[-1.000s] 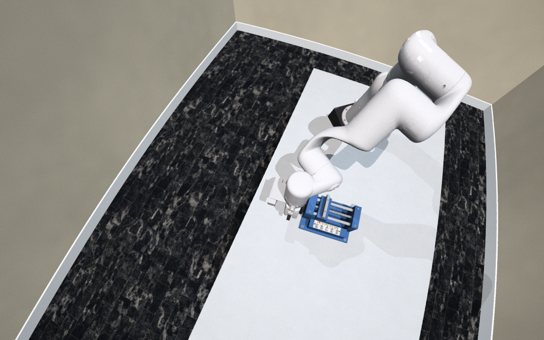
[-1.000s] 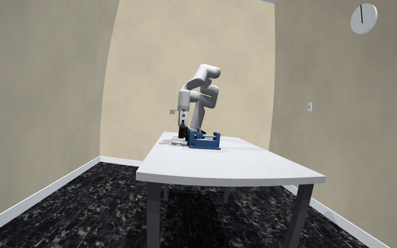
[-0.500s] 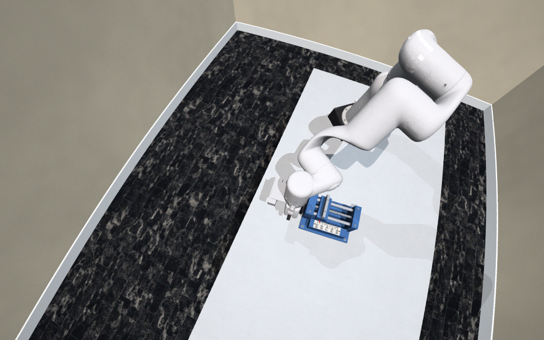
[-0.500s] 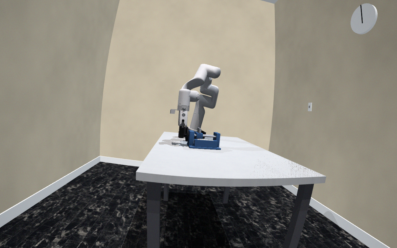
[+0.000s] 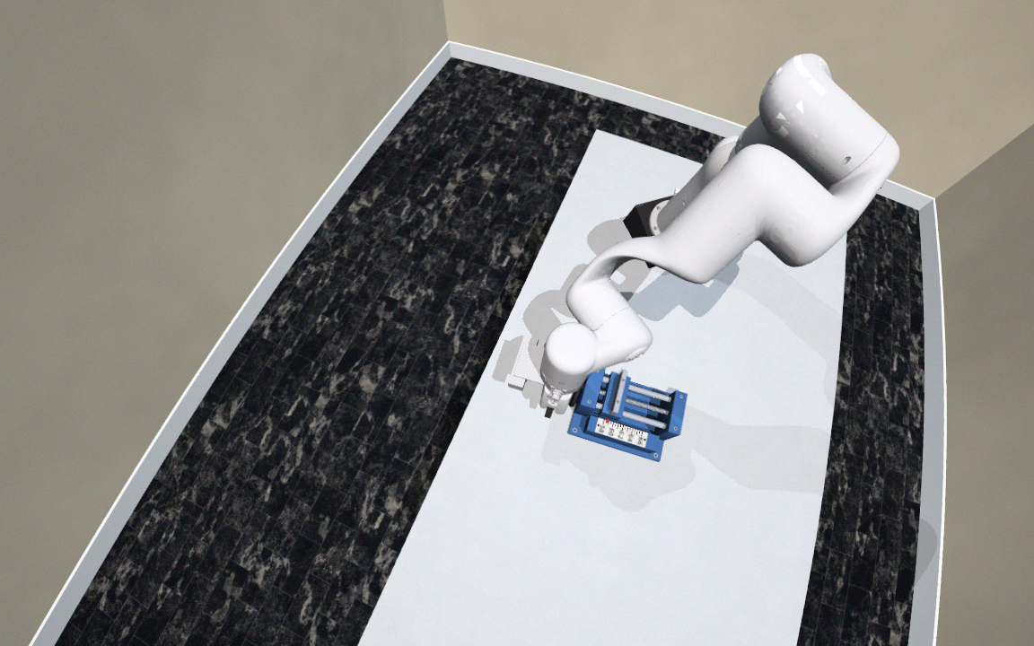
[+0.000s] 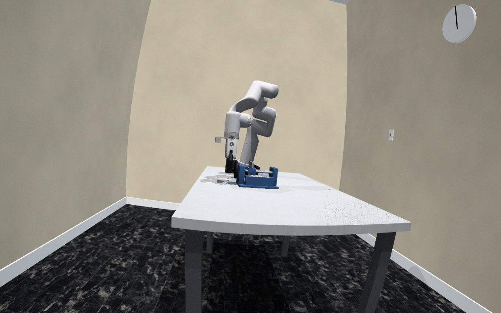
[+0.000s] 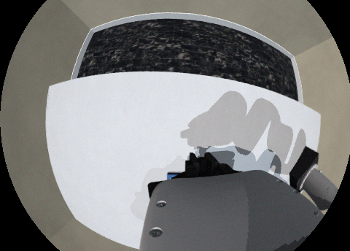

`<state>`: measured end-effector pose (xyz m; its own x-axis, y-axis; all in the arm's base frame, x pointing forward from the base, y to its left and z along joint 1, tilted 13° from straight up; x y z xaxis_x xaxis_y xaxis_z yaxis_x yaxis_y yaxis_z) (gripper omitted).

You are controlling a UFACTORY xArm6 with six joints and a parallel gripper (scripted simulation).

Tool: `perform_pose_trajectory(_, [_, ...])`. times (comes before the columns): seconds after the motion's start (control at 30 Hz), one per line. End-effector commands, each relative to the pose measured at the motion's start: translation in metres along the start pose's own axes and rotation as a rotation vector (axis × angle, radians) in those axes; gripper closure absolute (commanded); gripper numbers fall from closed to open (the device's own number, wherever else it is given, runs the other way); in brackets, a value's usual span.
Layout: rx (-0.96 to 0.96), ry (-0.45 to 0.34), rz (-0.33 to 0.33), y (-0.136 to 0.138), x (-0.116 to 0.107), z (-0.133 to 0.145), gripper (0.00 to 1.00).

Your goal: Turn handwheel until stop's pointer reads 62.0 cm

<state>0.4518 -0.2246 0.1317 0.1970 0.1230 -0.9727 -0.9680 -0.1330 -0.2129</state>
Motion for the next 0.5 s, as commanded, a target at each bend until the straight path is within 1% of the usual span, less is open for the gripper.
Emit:
perform_pose_trajectory(0.0, [0.0, 0.001, -0.001, 0.0002, -0.0024, -0.0003, 0.94])
perform_pose_trajectory(0.47, [0.0, 0.001, -0.001, 0.0014, -0.0075, 0.0, 0.94])
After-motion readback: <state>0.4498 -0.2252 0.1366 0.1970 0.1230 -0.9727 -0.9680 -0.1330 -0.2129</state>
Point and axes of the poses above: the point where the finger pads meet when closed, its own x axis out along the fingers, its own y axis across the jaws, z = x × y, the point moved 6 cm from there along -x, back along the fingers, and after that the axes turned 14 degrees about -x, right-handed, at the moved point
